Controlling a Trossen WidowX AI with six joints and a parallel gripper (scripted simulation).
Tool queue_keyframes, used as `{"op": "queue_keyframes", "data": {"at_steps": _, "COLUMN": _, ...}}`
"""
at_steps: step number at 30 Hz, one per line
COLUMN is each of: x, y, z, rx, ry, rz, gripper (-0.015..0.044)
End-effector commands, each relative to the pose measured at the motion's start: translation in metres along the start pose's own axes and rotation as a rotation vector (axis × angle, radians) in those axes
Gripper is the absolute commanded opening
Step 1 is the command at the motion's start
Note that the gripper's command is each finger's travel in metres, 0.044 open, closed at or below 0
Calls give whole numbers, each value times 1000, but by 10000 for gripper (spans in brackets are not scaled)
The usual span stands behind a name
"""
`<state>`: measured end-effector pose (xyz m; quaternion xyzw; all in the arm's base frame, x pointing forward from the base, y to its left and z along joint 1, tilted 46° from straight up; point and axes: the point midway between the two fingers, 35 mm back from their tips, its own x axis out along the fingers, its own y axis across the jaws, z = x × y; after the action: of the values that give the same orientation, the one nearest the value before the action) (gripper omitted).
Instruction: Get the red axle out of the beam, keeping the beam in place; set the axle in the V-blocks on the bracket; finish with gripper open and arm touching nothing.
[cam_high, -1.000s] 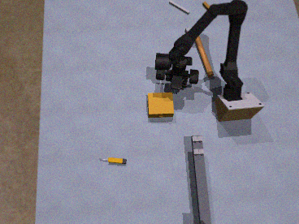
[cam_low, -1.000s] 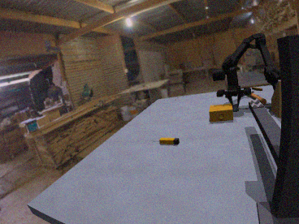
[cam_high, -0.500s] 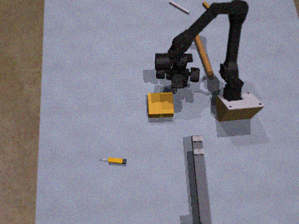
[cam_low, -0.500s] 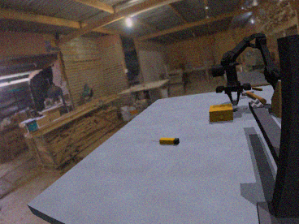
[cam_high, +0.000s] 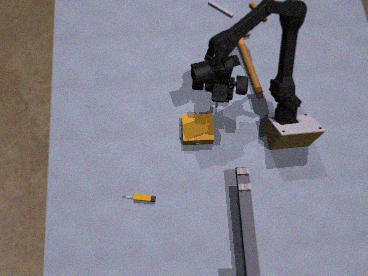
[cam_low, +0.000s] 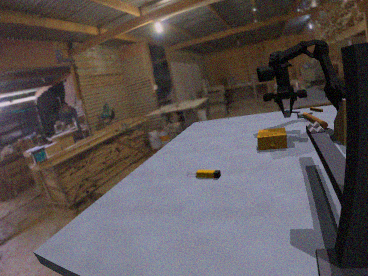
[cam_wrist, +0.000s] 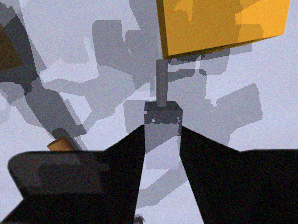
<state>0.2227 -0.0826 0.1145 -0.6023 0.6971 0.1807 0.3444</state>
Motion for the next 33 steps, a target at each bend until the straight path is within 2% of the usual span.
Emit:
{"op": "queue_keyframes", "data": {"at_steps": 1, "x": -1, "y": 0, "z": 0, "rx": -30, "ry": -3, "rz": 4, "gripper": 0}}
{"op": "queue_keyframes", "data": {"at_steps": 6, "x": 0, "y": 0, "z": 0, "rx": -159, "ry": -3, "rz": 4, "gripper": 0}}
{"op": "queue_keyframes", "data": {"at_steps": 26, "x": -3, "y": -74, "z": -2, "rx": -223, "ry": -3, "rz": 1, "gripper": 0}}
{"op": "queue_keyframes", "data": {"at_steps": 33, "x": 2, "y": -77, "z": -2, "rx": -225, "ry": -4, "rz": 1, "gripper": 0}}
